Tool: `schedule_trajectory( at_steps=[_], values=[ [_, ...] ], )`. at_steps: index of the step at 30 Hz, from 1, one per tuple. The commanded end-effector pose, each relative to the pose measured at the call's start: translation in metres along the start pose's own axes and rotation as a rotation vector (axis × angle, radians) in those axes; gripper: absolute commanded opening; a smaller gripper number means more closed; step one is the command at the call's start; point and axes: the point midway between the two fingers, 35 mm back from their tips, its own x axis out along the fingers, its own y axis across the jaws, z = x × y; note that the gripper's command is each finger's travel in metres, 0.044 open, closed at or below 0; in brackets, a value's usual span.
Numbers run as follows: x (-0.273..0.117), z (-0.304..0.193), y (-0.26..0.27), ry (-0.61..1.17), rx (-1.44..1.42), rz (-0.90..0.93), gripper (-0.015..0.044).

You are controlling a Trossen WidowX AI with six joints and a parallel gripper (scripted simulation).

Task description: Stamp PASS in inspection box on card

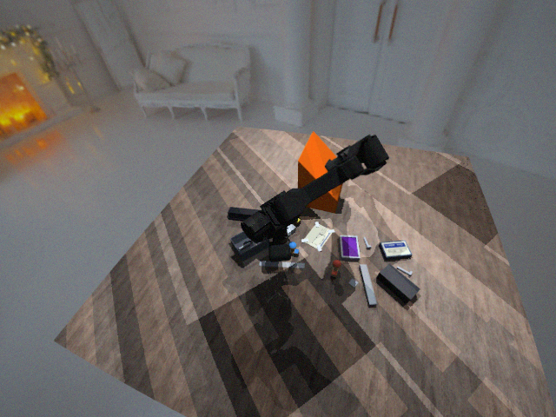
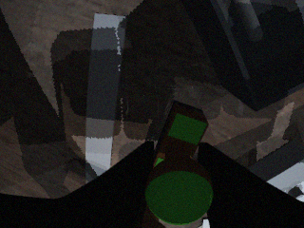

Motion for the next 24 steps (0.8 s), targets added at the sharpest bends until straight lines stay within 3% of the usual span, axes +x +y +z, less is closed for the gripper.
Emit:
schedule_trajectory(
  at_steps=[1,4,7,24],
  values=[
    [-0.0002,0.0,0.0002,0.0,-0.001,0.0,0.0086],
    [-0.0002,0.0,0.0002,0.0,-0.001,0.0,0.0066],
    [-0.001,0.0001,0.0002,0.0,-0.001,0.0,0.0],
    [-0.0092,0.0007,0.0005,-0.002,0.0,0.002,0.0]
  ],
)
